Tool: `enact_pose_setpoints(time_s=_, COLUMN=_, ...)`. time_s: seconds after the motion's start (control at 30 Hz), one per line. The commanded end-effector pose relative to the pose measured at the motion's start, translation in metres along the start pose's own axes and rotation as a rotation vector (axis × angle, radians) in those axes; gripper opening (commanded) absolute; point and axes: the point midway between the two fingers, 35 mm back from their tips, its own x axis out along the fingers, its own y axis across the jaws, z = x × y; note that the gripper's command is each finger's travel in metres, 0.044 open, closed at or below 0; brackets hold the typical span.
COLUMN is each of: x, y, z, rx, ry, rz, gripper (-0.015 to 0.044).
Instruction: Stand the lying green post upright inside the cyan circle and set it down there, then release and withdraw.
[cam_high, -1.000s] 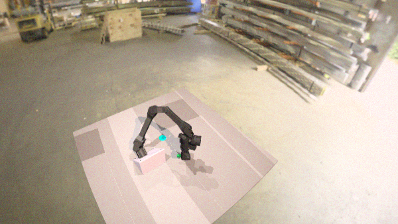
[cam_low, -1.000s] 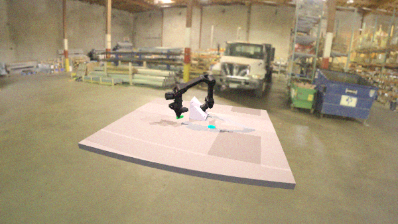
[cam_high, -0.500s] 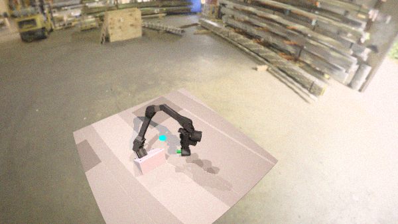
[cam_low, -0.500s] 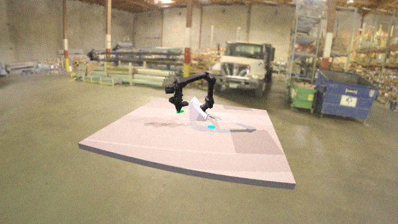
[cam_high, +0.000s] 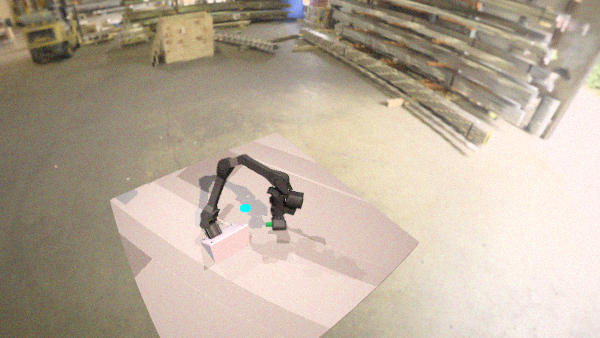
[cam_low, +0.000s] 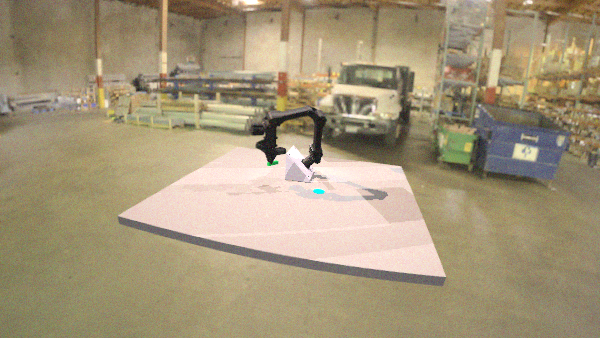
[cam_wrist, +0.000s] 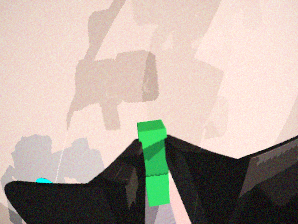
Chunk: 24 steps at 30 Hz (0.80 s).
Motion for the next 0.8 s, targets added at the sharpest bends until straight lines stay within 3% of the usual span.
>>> enact_pose_setpoints(time_s=0.0, x=-0.007, y=0.013, z=-0.003, rx=-0.009, ry=-0.009, rz=-0.005, gripper=0.0023)
enact_pose_setpoints(time_s=0.77, x=-0.02, y=0.083, z=-0.03, rx=-0.048, ry=-0.015, rz=-0.013, gripper=0.0023)
